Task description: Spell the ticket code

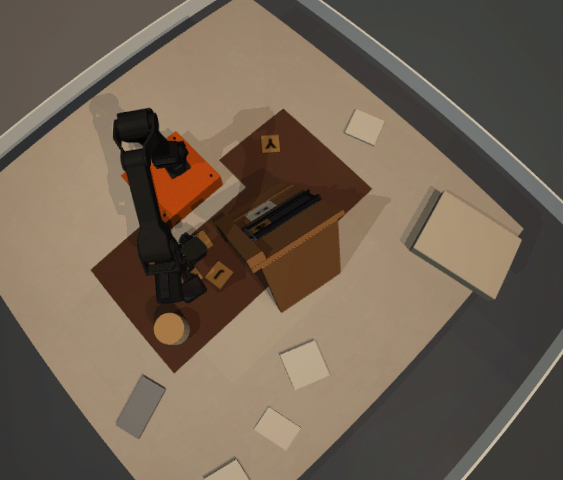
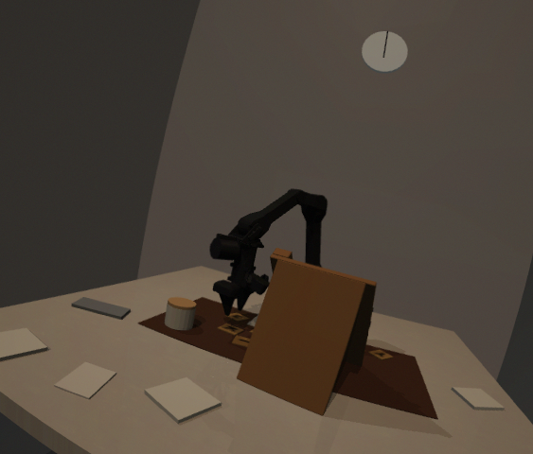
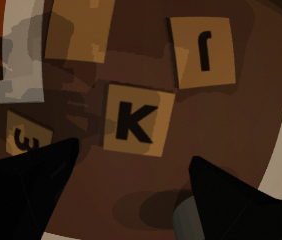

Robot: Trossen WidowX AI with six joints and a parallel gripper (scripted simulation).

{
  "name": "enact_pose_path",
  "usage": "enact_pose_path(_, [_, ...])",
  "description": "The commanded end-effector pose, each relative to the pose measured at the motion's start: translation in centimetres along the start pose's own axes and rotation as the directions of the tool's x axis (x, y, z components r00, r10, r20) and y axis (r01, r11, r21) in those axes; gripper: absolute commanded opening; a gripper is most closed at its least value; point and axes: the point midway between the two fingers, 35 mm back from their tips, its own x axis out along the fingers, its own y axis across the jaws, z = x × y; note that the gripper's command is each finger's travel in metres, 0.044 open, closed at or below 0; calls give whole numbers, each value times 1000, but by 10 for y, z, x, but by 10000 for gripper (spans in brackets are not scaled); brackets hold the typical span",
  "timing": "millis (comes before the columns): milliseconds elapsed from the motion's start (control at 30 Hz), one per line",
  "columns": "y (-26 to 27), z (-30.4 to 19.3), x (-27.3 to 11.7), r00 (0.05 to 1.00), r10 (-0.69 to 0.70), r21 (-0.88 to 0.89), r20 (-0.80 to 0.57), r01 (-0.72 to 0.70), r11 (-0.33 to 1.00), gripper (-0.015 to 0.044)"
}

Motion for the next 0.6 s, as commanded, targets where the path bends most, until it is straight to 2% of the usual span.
enact_pose_path(0, [-1,-2,2,1000,-3,-24,6,3,1000,340])
enact_pose_path(167, [0,0,7,1000,-3,-24,7,3,1000,340])
enact_pose_path(333, [0,1,34,1000,-3,-24,7,3,1000,340])
enact_pose_path(567, [1,2,36,1000,-3,-24,7,3,1000,340])
